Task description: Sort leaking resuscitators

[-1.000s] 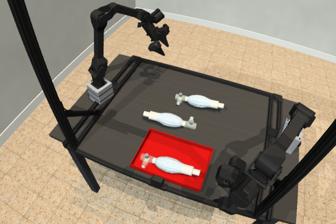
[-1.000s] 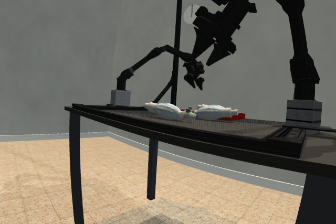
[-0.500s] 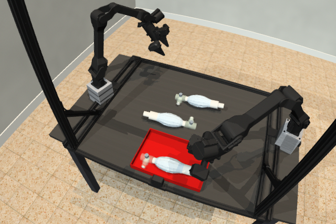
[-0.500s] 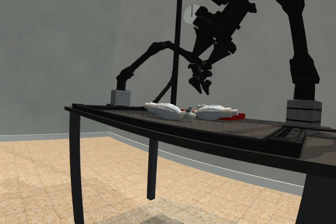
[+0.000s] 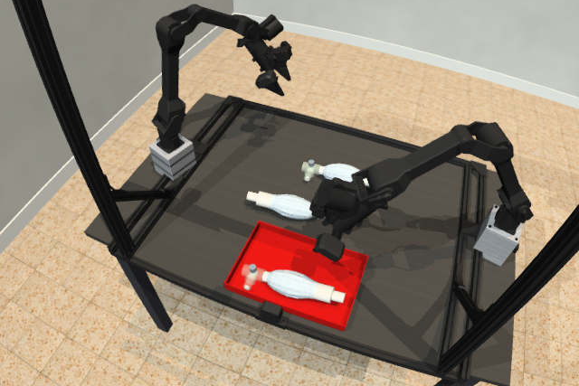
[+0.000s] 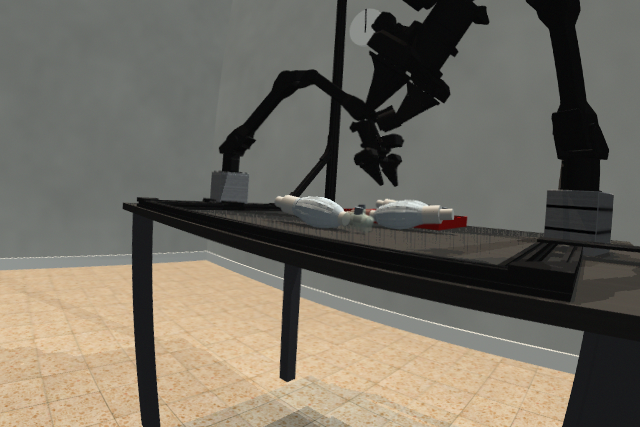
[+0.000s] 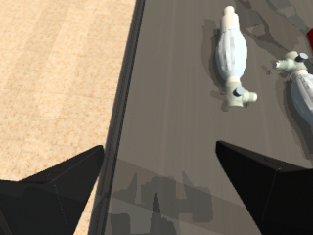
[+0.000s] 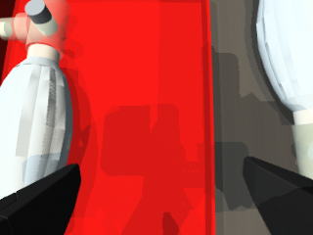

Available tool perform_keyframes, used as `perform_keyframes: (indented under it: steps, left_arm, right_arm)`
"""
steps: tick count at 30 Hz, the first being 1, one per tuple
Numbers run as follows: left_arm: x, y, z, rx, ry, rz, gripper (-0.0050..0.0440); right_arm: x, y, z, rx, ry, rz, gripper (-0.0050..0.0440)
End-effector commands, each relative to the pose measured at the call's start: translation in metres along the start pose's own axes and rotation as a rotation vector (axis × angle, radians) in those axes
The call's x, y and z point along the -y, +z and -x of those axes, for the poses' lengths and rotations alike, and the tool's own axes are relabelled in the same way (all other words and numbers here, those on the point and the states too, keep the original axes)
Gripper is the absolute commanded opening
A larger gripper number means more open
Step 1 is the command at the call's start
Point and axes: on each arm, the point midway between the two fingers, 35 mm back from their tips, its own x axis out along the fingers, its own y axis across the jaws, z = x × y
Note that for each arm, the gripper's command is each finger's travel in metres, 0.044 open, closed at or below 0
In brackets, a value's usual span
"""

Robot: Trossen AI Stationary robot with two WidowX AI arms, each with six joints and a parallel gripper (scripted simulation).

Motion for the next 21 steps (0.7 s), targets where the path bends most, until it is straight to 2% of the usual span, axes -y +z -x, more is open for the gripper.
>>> perform_keyframes:
  steps: [1, 5, 6, 8, 16, 21]
  left_arm:
    - [0.0, 0.001, 0.001, 0.003, 0.001, -0.002, 0.044]
    - [0.0, 0.001, 0.001, 0.003, 0.001, -0.002, 0.044]
    - [0.0, 0.001, 0.001, 0.004, 0.002, -0.003, 0.044]
    - [0.0, 0.001, 0.001, 0.004, 0.002, -0.003, 0.044]
    - [0.0, 0.001, 0.001, 0.004, 0.002, -0.003, 0.044]
    - [0.0, 0.001, 0.001, 0.004, 0.002, -0.003, 0.044]
  right_arm:
    - [0.016, 0.006, 0.001, 0.024, 0.023, 0.014, 0.0409]
    - [0.016, 0.006, 0.001, 0.024, 0.023, 0.014, 0.0409]
    - [0.037, 0.007, -0.007, 0.02, 0.009, -0.003, 0.0409]
    - [0.061, 0.011, -0.009, 0.042, 0.022, 0.011, 0.0409]
    - [0.156, 0.012, -0.009, 0.161, 0.044, 0.086, 0.0409]
    - [0.156, 0.012, -0.009, 0.161, 0.044, 0.086, 0.0409]
